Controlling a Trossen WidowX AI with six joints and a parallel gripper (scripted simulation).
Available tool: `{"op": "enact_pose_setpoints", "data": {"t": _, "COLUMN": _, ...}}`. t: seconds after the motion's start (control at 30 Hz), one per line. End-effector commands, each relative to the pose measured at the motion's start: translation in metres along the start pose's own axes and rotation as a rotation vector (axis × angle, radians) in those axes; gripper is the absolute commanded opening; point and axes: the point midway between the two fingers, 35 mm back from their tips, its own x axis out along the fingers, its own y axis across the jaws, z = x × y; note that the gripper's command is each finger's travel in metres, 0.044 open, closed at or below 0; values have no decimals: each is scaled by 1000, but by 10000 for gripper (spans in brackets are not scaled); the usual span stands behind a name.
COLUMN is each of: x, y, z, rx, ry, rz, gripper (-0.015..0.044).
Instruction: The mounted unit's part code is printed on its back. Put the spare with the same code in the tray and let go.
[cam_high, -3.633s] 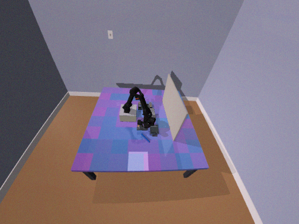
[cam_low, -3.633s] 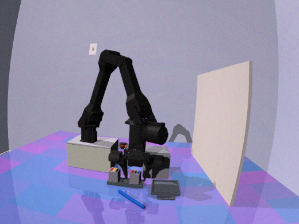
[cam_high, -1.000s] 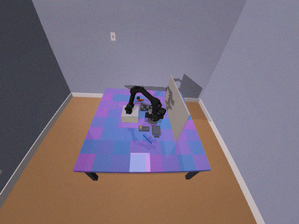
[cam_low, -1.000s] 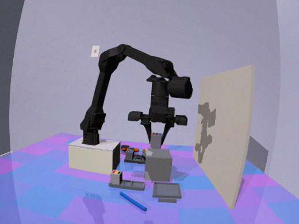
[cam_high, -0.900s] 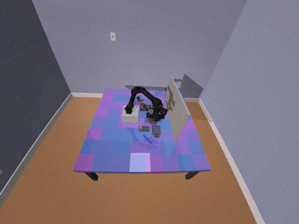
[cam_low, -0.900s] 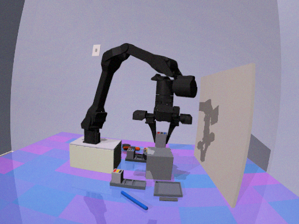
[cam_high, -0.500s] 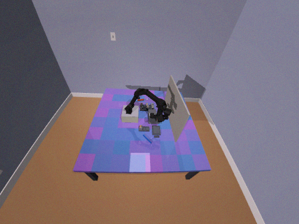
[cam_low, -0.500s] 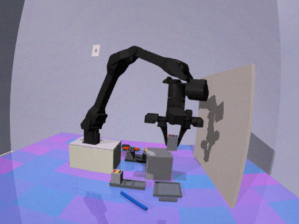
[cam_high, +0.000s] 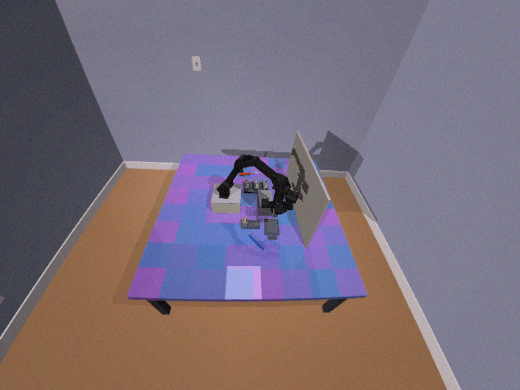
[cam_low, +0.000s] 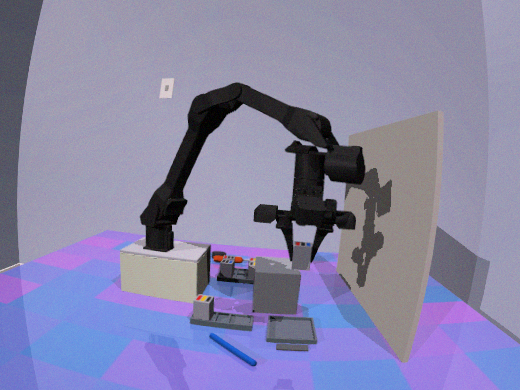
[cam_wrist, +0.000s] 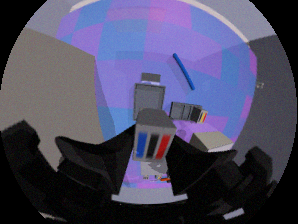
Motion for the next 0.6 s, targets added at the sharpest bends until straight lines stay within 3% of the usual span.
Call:
{"op": "enact_pose_setpoints", "data": {"t": 0.0, "x": 5, "y": 1, "z": 1, "rx": 6, "ry": -3, "rz": 0, "gripper": 0}}
{"op": "enact_pose_setpoints", "data": {"t": 0.57, "x": 26, "y": 3, "z": 2, "rx": 6, "ry": -3, "rz": 0, "gripper": 0}}
